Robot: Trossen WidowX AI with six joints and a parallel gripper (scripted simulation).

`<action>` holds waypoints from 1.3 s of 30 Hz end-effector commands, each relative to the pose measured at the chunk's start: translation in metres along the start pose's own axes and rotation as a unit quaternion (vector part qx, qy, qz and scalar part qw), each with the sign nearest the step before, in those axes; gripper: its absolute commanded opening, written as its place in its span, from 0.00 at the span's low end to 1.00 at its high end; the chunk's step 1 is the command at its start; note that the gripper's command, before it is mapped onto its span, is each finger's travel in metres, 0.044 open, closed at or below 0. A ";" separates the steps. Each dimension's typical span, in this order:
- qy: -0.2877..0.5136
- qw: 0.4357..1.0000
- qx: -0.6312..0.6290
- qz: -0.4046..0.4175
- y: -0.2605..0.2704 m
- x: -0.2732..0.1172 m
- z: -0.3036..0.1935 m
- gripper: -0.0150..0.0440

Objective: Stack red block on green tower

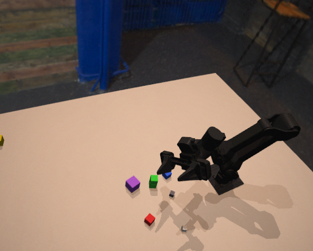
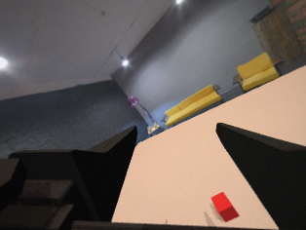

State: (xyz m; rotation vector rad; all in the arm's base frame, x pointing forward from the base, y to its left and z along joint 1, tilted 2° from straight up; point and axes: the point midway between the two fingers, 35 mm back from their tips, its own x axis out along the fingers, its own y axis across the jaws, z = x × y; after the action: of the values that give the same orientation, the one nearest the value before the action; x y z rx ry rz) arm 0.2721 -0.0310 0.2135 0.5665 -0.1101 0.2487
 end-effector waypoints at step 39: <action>0.430 0.873 -0.100 -0.206 -0.063 0.105 -0.068 1.00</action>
State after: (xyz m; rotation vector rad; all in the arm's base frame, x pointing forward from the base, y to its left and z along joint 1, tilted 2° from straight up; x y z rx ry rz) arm 0.3908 -0.0285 0.1464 0.2833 0.7481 0.0456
